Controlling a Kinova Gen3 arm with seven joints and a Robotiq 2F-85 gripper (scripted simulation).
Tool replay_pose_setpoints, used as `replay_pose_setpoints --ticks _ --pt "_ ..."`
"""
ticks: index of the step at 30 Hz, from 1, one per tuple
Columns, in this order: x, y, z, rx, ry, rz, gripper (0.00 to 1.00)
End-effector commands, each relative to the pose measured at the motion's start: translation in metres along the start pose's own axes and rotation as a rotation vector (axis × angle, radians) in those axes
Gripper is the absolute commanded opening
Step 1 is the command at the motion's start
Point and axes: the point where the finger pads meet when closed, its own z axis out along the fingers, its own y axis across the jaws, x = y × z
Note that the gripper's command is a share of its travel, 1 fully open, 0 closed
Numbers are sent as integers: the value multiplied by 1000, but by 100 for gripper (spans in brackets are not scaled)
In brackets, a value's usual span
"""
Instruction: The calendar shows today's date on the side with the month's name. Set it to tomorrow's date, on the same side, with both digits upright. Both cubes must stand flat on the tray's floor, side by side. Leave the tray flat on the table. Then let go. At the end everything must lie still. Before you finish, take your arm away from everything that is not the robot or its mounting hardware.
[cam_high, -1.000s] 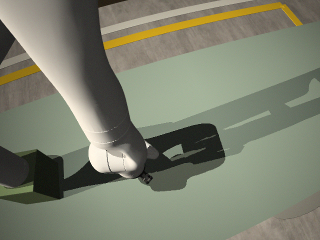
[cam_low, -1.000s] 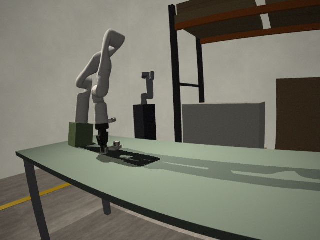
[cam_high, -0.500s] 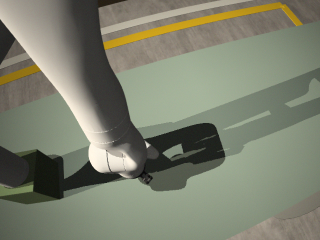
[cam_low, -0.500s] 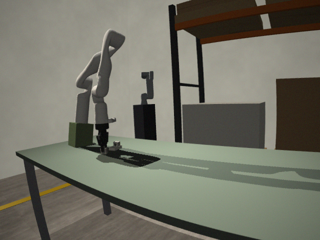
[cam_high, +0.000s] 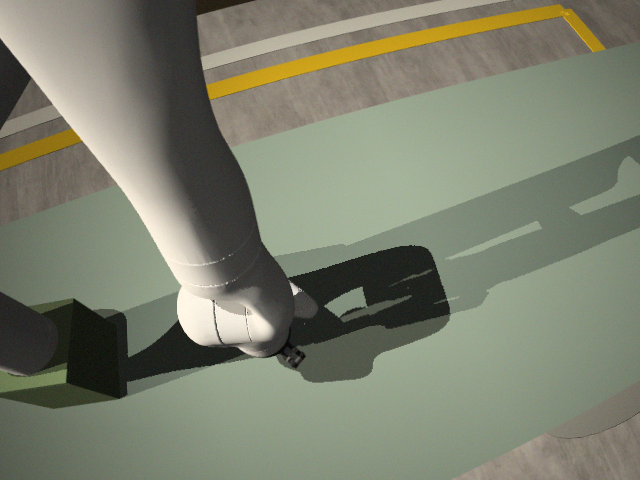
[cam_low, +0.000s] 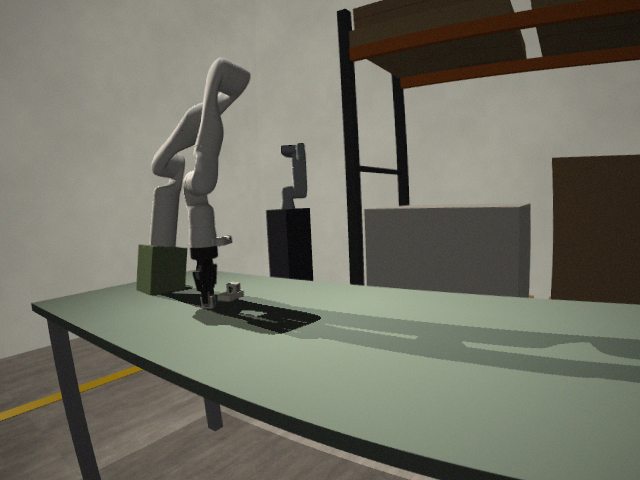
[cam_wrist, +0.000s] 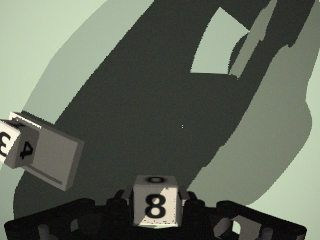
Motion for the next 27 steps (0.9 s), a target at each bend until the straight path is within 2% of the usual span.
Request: replay_pose_setpoints --ticks 1,3,4,9,10,14,15,17,18,27 --pt "0 2 1 -3 1 2 28" --pt "0 2 1 -3 1 2 28" --pt "0 2 1 -3 1 2 32" --pt "0 2 1 -2 1 2 36" --pt "0 2 1 -2 1 2 40" --pt "0 2 1 -2 1 2 40" --pt "0 2 1 -2 1 2 44" --pt "0 2 1 -2 1 2 44" --pt "0 2 1 -2 1 2 48" --pt "0 2 1 -2 1 2 48"
